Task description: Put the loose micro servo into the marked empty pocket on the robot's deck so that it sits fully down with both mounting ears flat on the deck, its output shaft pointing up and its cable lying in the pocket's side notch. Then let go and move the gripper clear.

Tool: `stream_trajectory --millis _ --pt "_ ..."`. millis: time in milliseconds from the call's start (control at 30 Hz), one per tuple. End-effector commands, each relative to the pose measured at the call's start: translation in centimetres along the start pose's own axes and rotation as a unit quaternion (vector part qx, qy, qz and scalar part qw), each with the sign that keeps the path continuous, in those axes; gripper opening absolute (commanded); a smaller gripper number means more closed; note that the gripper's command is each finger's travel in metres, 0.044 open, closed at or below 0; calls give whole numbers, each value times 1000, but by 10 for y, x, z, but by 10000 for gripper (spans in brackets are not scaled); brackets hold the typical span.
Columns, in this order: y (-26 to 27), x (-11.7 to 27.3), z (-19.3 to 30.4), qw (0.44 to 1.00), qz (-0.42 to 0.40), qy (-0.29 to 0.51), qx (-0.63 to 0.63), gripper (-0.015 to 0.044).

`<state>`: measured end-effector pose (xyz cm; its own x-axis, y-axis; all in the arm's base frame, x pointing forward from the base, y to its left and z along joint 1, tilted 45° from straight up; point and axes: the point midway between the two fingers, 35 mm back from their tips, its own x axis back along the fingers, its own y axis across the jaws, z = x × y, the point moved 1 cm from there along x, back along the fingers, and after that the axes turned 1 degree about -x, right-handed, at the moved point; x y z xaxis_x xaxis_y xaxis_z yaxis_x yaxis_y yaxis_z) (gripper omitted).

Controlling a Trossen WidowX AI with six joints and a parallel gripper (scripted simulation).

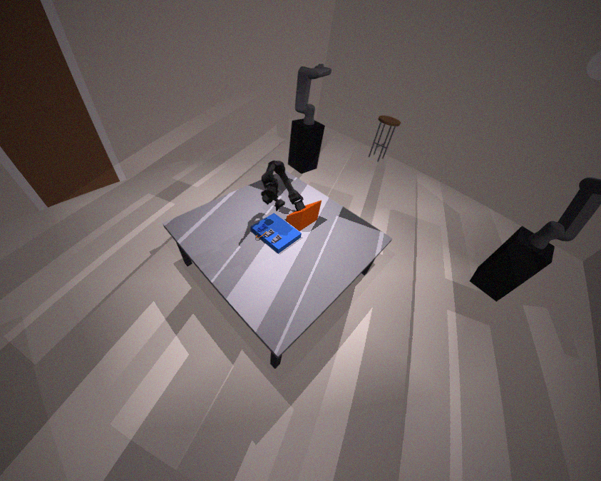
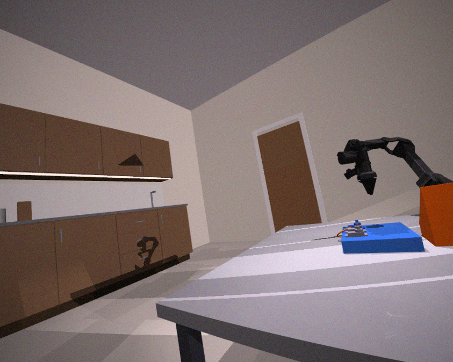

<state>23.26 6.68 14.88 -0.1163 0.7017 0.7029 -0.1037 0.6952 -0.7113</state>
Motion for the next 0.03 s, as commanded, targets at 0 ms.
stream_trajectory --millis 0 --pt "1 0 1 1000 -2 3 -2 440"
